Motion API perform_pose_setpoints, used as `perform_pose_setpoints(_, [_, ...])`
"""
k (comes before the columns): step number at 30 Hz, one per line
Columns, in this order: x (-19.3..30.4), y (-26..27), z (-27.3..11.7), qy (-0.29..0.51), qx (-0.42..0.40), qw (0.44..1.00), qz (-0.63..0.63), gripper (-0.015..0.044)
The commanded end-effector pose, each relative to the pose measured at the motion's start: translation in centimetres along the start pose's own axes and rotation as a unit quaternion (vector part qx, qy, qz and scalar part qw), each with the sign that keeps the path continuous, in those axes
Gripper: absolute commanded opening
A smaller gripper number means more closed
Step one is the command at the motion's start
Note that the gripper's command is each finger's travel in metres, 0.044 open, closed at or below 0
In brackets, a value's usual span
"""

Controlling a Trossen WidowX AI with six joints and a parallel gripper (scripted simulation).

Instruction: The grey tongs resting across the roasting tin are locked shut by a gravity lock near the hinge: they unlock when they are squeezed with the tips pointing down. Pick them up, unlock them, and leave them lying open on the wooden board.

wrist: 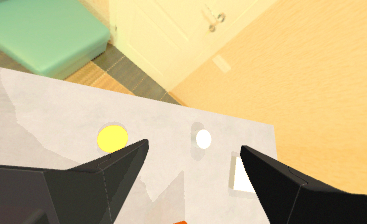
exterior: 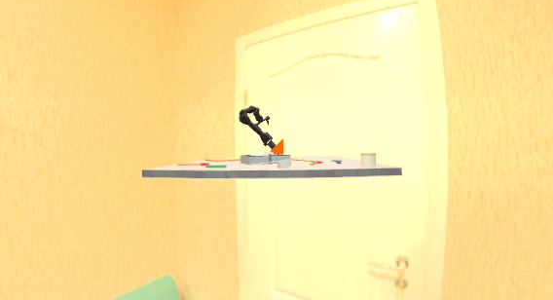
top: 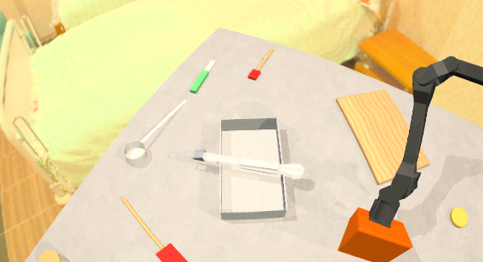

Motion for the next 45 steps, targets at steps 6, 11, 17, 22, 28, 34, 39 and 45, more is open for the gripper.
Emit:
perform_pose_setpoints(6, [0.7, -2.1, -0.5, 0.003, 0.020, 0.999, 0.031, 0.0260])
perform_pose_setpoints(11, [2.7, -6.6, -1.7, 0.010, 0.066, 0.993, 0.101, 0.0260])
perform_pose_setpoints(17, [5.8, -10.8, -3.6, 0.009, 0.113, 0.978, 0.176, 0.0260])
perform_pose_setpoints(22, [8.2, -13.4, -5.1, 0.014, 0.145, 0.961, 0.233, 0.0260])
perform_pose_setpoints(28, [13.2, -17.0, -8.2, 0.013, 0.206, 0.925, 0.320, 0.0260])
perform_pose_setpoints(34, [19.9, -20.0, -11.6, 0.028, 0.249, 0.870, 0.424, 0.0260])
perform_pose_setpoints(39, [25.8, -21.2, -14.5, 0.040, 0.278, 0.822, 0.496, 0.0260])
perform_pose_setpoints(45, [34.3, -20.6, -18.0, 0.065, 0.307, 0.743, 0.592, 0.0260])
Point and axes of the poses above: the point midway between the two fingers, 35 mm back from their tips, its own z axis out along the fingers, its own y axis across the jaws, x = y × z, the point moved 4 cm from there along -z, back along the fingers, and after that the axes turned 13 degrees about -z, right-handed, at the moved point
